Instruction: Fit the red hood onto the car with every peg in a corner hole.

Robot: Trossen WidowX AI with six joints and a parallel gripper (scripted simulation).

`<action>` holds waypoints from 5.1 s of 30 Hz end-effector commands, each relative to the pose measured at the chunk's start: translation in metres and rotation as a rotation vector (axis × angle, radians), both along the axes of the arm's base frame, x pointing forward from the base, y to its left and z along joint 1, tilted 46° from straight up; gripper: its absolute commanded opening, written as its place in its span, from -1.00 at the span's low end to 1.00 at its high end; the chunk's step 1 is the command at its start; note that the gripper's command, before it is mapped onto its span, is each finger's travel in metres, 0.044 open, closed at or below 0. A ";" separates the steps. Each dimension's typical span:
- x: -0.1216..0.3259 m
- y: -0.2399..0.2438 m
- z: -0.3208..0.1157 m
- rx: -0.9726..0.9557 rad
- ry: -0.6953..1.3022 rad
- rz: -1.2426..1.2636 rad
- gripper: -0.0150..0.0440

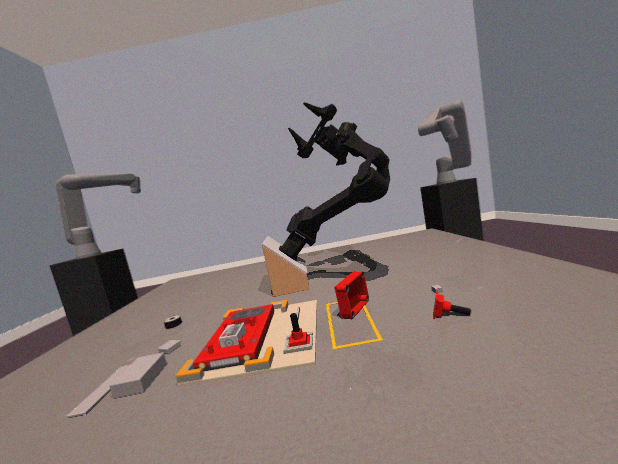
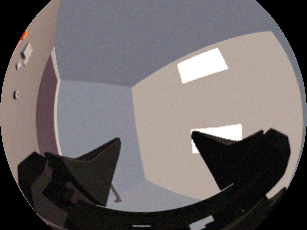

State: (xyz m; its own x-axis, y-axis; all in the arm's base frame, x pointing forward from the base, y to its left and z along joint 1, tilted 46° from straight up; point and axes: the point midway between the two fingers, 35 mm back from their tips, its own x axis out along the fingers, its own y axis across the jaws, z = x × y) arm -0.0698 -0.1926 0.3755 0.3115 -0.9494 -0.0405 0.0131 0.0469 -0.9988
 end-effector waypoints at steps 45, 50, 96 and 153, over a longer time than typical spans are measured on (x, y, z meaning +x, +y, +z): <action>0.293 0.036 -0.197 1.948 -0.651 0.262 -0.49; 0.316 0.088 -0.220 2.203 -0.514 0.037 -0.49; 0.304 0.277 -0.308 2.314 0.085 -0.881 -0.49; 0.333 0.300 -0.283 2.313 0.083 -0.878 -0.49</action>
